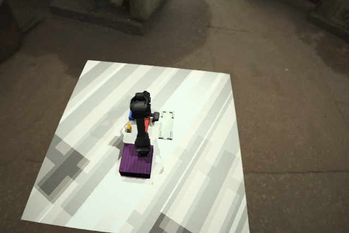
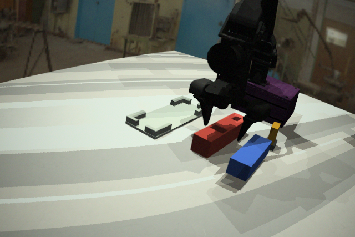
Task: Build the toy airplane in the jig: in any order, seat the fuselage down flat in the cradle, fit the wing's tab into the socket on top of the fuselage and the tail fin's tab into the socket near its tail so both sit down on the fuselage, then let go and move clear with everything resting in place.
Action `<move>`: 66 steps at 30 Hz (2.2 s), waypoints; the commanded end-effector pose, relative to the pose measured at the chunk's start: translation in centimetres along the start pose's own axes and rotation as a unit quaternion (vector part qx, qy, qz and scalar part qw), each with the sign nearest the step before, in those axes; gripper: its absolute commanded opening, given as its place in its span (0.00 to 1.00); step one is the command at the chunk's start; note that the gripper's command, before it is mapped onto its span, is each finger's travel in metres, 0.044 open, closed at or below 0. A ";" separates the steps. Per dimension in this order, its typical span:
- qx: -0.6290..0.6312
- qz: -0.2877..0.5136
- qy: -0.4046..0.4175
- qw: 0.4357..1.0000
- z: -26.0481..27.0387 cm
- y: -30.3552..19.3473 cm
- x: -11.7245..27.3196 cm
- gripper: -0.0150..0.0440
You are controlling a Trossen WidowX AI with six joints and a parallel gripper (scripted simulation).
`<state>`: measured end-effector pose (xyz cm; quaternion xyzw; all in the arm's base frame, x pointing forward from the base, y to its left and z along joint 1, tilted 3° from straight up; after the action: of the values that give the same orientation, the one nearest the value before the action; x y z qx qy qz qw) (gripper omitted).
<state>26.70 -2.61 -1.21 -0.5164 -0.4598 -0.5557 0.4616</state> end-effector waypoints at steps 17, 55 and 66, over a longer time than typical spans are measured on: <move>-0.002 0.003 0.002 1.000 0.1 -0.2 -1.4 0.59; -0.002 0.002 0.002 1.000 0.0 0.6 7.4 0.25; -0.002 0.002 0.002 1.000 0.0 0.1 10.9 0.25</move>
<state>26.25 -2.99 8.35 -0.5246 -0.4507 -0.5514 0.4665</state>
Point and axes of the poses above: the point midway between the two fingers, 35 mm back from their tips, its own x axis back along the fingers, its own z axis across the jaws, y = z × x, the point moved 2 cm from there along x, back along the fingers, and after that the axes turned 6 degrees about x, right-handed, at the moved point
